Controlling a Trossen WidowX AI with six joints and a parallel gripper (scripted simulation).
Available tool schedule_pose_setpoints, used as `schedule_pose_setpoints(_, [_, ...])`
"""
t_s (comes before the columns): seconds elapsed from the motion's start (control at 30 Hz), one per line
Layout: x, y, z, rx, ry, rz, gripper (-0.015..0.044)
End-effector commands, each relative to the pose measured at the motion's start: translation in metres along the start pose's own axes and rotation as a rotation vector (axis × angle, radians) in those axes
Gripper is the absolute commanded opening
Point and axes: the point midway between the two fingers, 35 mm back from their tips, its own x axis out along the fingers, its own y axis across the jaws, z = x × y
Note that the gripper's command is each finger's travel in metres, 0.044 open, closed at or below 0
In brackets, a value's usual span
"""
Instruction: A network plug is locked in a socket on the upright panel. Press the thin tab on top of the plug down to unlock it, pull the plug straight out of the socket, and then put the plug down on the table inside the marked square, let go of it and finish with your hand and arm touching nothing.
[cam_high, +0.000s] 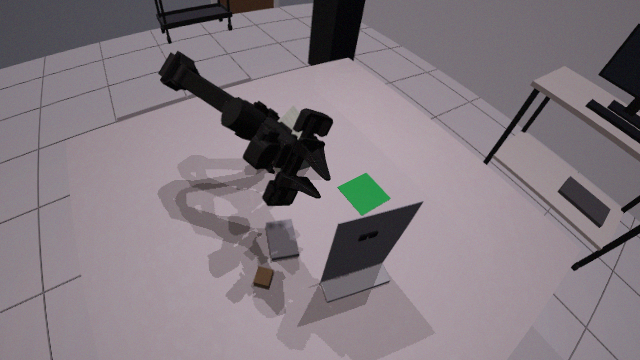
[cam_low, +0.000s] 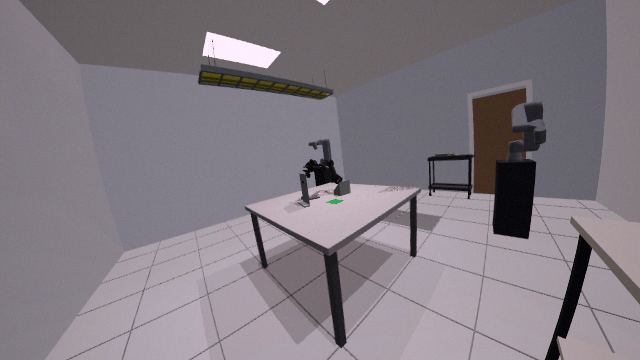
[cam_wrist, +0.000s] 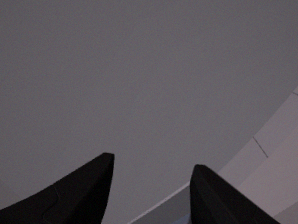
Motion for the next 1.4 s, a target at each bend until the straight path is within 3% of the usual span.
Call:
schedule_pose_setpoints(0.0, [0.004, -0.006, -0.019, 0.05, 0.014, -0.019, 0.0156])
schedule_pose_setpoints(0.97, [-0.011, -0.038, -0.13, 0.398, 0.043, -0.122, 0.0156])
schedule_pose_setpoints(1.37, [-0.016, -0.045, -0.146, 0.467, 0.044, -0.143, 0.0156])
